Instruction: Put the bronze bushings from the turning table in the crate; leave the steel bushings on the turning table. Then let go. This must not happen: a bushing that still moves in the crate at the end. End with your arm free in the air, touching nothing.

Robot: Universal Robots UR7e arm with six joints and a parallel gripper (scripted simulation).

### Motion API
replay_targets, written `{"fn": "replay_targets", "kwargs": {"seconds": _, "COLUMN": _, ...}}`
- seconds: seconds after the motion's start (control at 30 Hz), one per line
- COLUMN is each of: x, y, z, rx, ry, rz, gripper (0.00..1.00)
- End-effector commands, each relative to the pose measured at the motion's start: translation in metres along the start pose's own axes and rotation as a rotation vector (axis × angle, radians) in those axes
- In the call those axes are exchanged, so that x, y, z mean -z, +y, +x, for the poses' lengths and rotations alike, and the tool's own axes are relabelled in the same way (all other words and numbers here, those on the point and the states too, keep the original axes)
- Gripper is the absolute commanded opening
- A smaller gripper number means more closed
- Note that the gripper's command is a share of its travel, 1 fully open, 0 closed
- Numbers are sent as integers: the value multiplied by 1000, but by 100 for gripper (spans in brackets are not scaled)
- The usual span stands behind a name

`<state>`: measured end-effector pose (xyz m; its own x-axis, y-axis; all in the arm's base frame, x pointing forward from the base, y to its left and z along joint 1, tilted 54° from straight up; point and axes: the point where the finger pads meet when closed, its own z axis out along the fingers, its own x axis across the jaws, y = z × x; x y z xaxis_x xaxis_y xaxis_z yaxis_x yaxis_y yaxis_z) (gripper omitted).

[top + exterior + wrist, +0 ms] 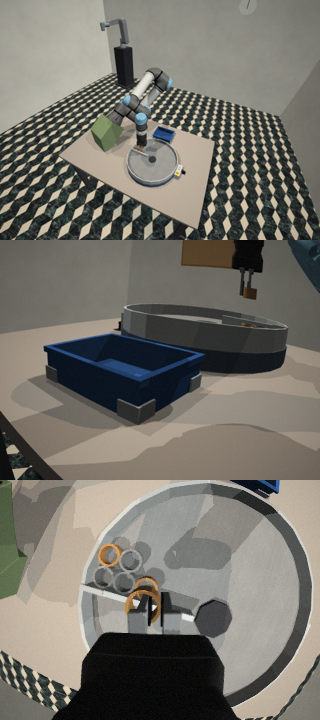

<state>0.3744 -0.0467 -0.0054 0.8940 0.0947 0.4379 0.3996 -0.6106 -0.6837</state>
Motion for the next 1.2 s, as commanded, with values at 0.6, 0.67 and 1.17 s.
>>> {"fn": "replay_targets", "kwargs": {"seconds": 0.6, "x": 1, "y": -53, "z": 20, "rx": 0, "ry": 0, "rz": -1, "gripper": 0}}
{"fn": "replay_targets", "kwargs": {"seconds": 0.67, "x": 0, "y": -74, "z": 28, "rx": 1, "ry": 0, "rz": -1, "gripper": 0}}
{"fn": "replay_targets", "kwargs": {"seconds": 1.17, "x": 1, "y": -106, "z": 39, "rx": 1, "ry": 0, "rz": -1, "gripper": 0}}
